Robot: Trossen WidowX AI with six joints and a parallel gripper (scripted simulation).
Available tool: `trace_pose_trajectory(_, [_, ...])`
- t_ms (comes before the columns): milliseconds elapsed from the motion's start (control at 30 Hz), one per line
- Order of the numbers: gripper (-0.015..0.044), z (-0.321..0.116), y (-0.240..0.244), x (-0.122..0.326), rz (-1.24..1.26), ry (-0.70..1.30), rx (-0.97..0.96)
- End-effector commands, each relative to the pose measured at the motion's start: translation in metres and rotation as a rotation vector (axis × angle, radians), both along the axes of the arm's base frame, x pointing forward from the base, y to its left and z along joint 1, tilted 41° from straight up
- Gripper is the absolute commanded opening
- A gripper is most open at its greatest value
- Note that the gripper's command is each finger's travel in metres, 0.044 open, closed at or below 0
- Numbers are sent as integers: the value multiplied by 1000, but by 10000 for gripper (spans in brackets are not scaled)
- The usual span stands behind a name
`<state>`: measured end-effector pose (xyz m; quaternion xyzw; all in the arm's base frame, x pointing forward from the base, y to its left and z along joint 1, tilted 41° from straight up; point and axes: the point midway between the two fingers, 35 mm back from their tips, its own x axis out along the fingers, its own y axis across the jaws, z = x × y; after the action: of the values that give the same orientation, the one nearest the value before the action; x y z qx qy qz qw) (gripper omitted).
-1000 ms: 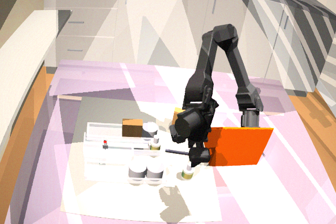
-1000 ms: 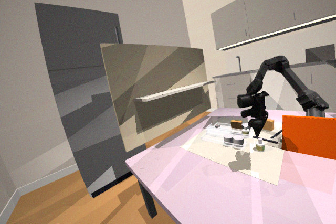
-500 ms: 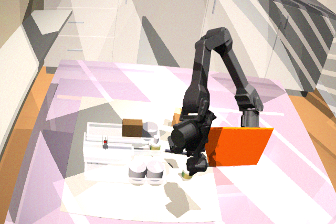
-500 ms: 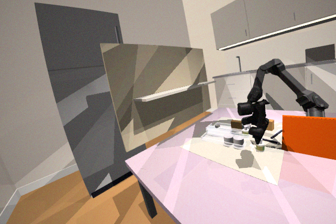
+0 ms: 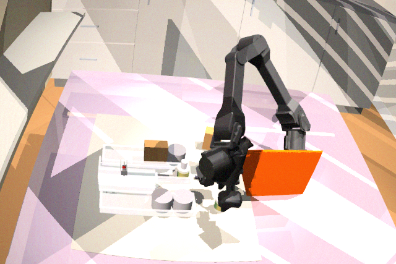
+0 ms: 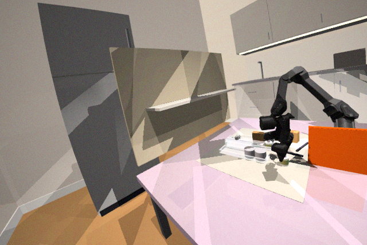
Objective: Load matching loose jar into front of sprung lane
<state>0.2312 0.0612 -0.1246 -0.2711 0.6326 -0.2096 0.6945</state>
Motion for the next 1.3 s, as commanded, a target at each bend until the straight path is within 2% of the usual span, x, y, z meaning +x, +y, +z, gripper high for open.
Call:
trace_pose_trajectory(0, [440, -5, -8, -3, 1, 10, -10])
trace_pose_trajectory(200, [440, -10, -12, -3, 0, 10, -11])
trace_pose_trajectory(533, [177, -10, -12, -3, 0, 10, -11])
trace_pose_trajectory(700, [144, -10, -12, -3, 0, 10, -11])
trace_pose_trajectory(900, [0, 6, 5, 0, 1, 11, -7])
trace_pose_trajectory(1267, [0, 67, 56, -4, 1, 11, -6])
